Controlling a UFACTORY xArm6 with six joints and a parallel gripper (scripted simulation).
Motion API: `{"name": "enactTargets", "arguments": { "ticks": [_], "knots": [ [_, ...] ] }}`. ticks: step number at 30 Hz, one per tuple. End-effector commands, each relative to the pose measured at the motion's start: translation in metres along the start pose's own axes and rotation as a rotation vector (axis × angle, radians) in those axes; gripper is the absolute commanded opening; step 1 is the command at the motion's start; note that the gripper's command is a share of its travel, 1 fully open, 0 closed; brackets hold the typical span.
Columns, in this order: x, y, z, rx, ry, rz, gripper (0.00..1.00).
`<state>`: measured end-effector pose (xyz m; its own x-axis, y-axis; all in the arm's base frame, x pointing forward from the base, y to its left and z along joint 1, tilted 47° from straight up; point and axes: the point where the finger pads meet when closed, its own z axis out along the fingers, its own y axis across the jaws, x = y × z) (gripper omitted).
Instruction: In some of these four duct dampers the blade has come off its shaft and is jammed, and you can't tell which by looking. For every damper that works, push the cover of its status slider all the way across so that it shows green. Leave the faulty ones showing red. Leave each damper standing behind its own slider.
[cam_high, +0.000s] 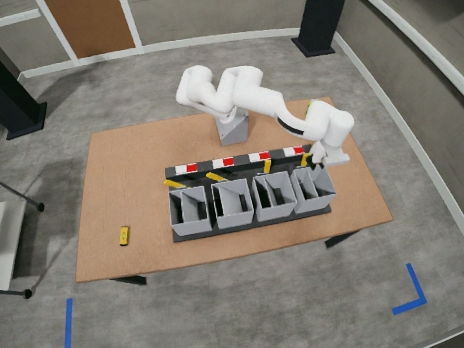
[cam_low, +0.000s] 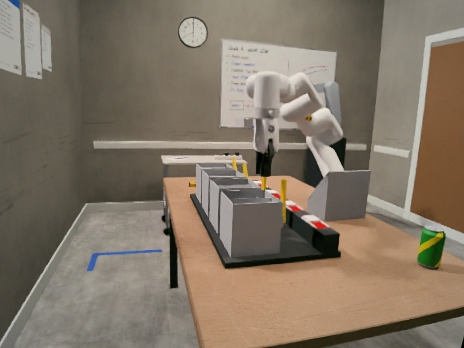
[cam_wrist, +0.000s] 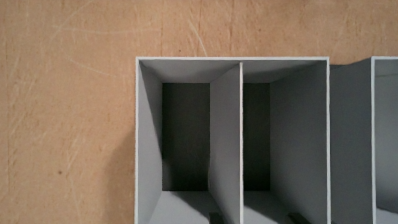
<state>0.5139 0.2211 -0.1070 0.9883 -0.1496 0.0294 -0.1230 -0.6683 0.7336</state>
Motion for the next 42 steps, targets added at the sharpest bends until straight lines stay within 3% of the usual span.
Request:
{"name": "enactTargets", "arguments": {
  "ticks": [1, 23, 26, 33, 42],
  "knots": [
    [0.001, 0.0, -0.003, 0.004, 0.003, 0.001, 0.39],
    [-0.001, 0.0, -0.003, 0.008, 0.004, 0.001, 0.39],
    [-0.013, 0.001, -0.006, 0.028, 0.006, 0.0, 0.39],
    [-0.07, 0.015, -0.011, 0.108, 0.003, 0.001, 0.39],
    [-0.076, 0.017, -0.011, 0.116, 0.002, 0.001, 0.39]
  ]
}}
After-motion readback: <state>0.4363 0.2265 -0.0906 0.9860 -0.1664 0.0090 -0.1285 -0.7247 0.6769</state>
